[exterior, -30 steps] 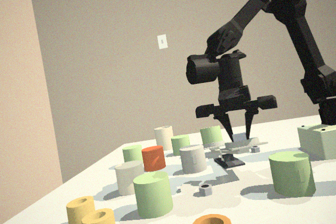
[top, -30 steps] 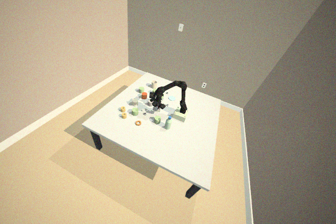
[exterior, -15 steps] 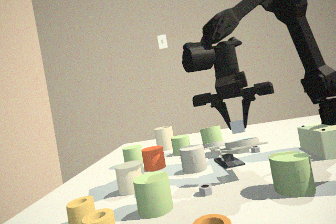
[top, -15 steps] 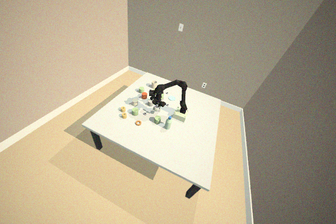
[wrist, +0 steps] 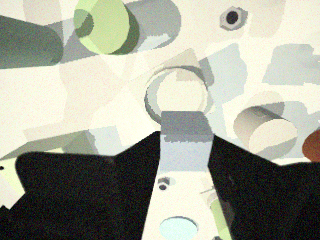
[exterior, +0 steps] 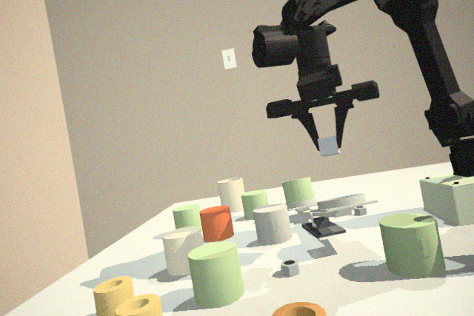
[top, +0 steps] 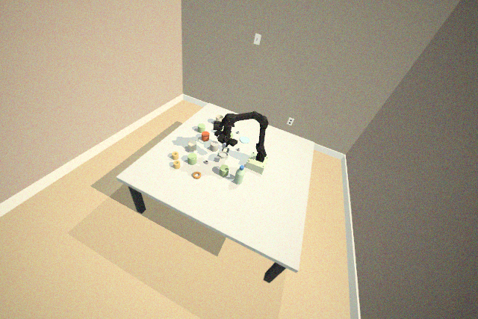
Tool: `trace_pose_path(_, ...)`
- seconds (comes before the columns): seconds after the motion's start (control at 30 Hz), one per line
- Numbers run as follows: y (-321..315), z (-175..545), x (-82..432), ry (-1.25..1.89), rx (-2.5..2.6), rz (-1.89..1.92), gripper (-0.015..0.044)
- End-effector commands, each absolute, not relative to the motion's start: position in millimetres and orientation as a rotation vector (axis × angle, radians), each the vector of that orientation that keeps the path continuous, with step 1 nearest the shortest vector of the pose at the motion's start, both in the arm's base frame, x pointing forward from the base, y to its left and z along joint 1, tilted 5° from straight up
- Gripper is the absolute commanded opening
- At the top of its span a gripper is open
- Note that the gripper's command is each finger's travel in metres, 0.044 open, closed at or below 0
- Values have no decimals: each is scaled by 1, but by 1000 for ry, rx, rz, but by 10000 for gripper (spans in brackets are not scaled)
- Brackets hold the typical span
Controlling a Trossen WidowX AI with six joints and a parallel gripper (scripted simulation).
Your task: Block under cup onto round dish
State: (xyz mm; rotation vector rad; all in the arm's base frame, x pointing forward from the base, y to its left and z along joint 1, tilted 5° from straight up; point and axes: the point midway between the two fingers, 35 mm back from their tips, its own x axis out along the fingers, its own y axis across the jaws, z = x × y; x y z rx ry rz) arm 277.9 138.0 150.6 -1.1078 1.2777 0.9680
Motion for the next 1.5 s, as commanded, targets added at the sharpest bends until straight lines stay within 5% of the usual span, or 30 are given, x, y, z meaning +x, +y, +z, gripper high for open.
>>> trace_pose_path(0.0,123,152,285,1269,-1100,960,0)
trace_pose_path(0.73,-9,124,318,1278,-1099,956,0)
trace_pose_path(1.47,-144,95,289,1283,-1111,957,0)
